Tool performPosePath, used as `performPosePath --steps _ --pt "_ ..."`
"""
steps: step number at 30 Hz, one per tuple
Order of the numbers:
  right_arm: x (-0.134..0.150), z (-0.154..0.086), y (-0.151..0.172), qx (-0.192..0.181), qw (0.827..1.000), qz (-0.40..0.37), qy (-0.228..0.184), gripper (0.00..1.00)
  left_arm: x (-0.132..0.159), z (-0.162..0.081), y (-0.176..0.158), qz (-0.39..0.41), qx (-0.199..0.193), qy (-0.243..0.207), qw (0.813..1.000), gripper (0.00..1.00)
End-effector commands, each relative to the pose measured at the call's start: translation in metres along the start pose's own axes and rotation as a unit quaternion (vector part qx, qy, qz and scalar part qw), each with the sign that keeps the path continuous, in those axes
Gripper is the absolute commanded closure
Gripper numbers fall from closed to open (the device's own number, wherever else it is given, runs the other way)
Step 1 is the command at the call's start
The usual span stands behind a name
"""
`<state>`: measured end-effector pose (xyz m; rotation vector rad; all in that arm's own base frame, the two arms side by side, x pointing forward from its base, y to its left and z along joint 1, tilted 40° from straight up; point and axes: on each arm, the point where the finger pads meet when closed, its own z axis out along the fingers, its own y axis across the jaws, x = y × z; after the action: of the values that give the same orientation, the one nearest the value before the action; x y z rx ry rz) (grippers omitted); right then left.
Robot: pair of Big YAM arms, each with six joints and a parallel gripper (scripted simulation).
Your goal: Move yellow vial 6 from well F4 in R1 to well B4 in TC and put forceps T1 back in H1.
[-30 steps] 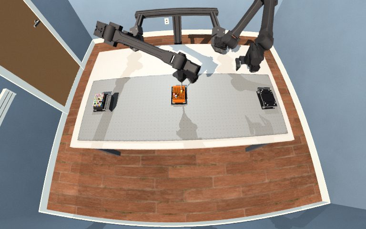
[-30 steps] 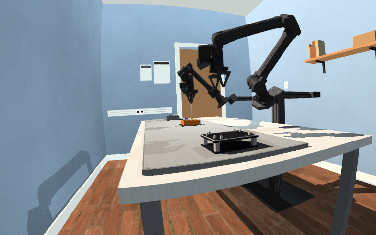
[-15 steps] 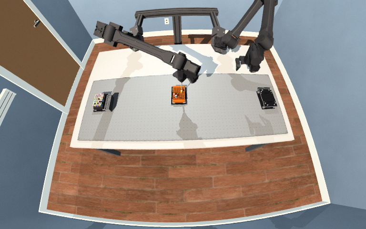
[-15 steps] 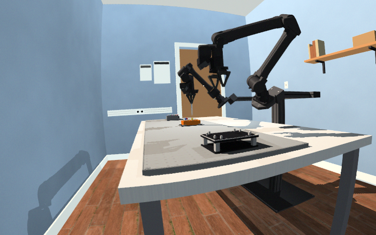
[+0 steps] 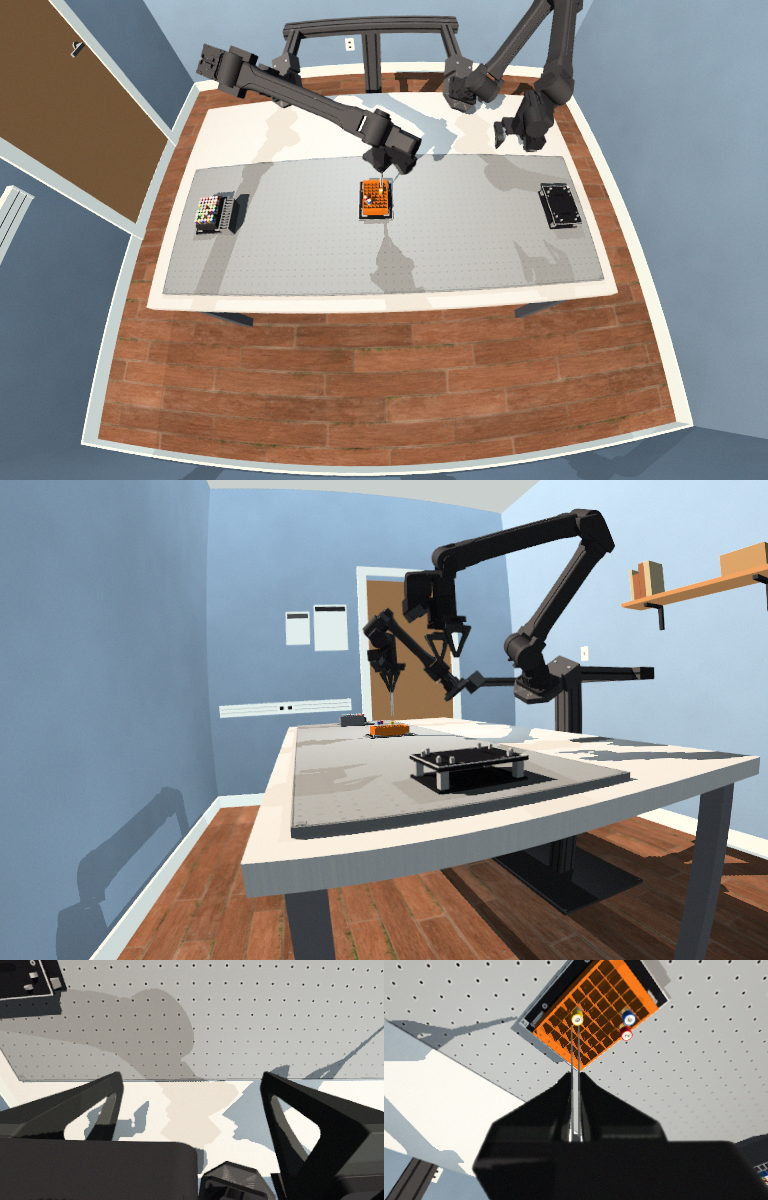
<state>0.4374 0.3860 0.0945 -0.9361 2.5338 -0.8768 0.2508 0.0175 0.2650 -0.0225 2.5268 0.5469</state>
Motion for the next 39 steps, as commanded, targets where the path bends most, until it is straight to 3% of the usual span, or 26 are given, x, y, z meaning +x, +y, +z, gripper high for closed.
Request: performPosePath --steps 1,14,25,26,39 --pt "-0.004 -0.011 0.001 -0.003 1.0 -0.001 -0.015 0.93 -0.01 -0.009 0.001 -0.011 0.002 -0.012 1.0 0.0" --pt "-0.006 -0.005 -0.017 -0.003 1.0 0.013 -0.013 0.93 -0.01 -0.009 0.001 -0.011 0.002 -0.012 1.0 0.0" --pt "-0.004 -0.002 -0.016 -0.002 1.0 0.01 -0.011 0.93 -0.01 -0.009 0.001 -0.011 0.002 -0.012 1.0 0.0" --pt "-0.01 -0.01 -0.013 -0.004 1.0 0.012 -0.02 0.93 -0.01 -0.009 0.001 -0.011 0.002 -0.012 1.0 0.0" --pt "-0.006 0.001 -0.014 -0.002 1.0 0.009 -0.012 0.93 -0.01 -0.009 0.001 -0.011 0.002 -0.012 1.0 0.0"
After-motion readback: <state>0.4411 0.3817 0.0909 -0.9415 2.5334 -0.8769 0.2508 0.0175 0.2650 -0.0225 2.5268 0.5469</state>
